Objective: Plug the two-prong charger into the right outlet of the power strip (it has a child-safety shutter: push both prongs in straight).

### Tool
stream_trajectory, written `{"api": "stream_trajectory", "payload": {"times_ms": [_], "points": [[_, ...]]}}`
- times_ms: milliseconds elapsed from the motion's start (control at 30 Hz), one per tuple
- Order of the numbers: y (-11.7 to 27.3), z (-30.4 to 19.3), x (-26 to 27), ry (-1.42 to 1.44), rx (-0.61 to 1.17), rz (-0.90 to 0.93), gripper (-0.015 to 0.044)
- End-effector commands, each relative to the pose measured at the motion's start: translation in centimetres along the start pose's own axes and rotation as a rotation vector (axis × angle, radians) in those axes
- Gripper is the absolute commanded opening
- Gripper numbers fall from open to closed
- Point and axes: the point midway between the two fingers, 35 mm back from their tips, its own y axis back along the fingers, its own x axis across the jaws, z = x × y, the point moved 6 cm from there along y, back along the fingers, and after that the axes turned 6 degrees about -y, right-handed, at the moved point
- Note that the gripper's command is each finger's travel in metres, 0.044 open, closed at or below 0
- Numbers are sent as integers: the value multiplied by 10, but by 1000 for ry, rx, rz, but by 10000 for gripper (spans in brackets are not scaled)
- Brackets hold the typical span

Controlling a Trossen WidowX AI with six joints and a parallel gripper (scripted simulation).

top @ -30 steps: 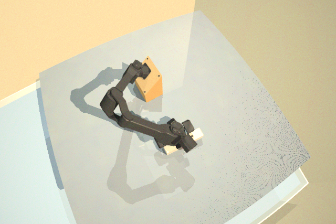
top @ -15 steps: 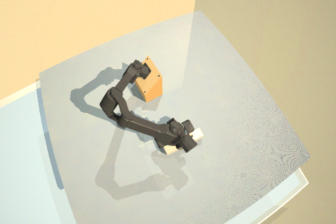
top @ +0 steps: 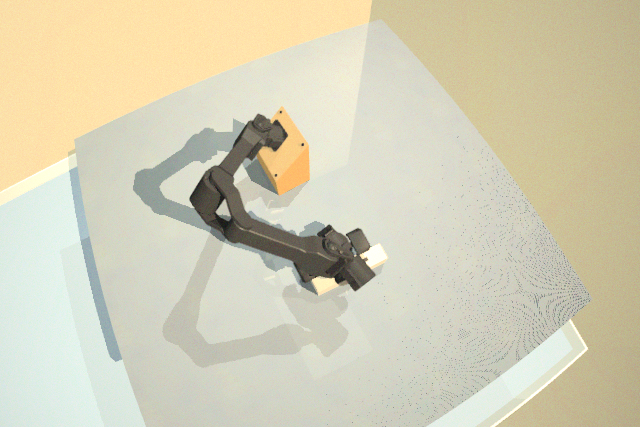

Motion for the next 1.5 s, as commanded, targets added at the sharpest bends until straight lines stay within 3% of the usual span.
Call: {"api": "stream_trajectory", "payload": {"times_ms": [0, 1467], "points": [[3, 6, -1, -20, -21, 3, 0], [0, 7, 0, -20, -21, 3, 0]]}}
